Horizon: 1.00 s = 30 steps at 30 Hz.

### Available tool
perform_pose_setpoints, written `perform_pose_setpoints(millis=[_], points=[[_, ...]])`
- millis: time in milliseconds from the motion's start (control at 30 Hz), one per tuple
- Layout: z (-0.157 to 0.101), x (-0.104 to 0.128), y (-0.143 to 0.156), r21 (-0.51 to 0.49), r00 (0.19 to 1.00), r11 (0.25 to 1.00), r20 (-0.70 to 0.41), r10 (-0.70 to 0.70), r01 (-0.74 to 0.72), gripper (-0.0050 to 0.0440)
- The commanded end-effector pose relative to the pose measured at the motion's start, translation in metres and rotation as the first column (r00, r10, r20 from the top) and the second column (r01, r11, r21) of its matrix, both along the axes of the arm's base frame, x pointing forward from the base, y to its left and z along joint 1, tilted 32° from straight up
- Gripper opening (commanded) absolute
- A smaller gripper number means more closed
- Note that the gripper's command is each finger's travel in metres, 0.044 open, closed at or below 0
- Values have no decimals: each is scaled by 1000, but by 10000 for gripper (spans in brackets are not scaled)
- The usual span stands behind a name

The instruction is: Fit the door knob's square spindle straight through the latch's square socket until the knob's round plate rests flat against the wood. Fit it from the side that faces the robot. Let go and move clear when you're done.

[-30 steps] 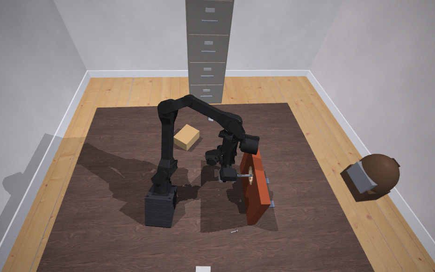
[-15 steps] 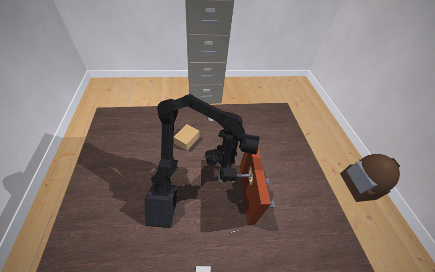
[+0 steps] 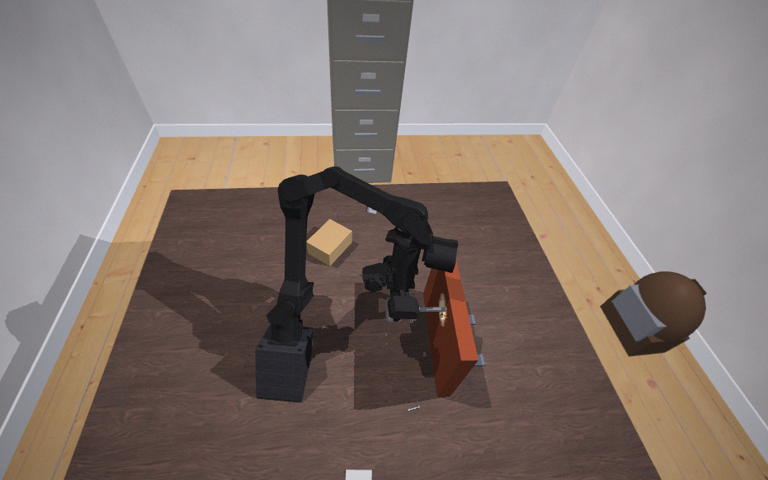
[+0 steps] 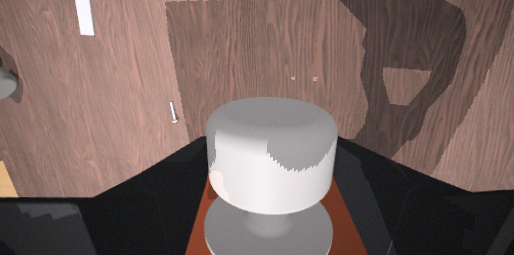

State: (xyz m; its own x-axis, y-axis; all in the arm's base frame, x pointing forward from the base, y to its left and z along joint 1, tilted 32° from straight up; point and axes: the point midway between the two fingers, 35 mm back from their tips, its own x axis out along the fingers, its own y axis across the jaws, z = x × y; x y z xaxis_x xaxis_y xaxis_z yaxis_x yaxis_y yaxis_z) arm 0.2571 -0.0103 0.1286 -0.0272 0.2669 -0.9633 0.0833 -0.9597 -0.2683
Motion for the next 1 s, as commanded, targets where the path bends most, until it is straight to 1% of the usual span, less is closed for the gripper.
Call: perform_pose_setpoints(millis=[0, 733, 967], points=[[1, 2, -1, -3, 1000, 1000, 8, -4, 4, 0], [-1, -1, -2, -3, 1000, 1000, 6, -6, 6, 0], [-1, 2, -1, -3, 1000, 1000, 6, -6, 6, 0]])
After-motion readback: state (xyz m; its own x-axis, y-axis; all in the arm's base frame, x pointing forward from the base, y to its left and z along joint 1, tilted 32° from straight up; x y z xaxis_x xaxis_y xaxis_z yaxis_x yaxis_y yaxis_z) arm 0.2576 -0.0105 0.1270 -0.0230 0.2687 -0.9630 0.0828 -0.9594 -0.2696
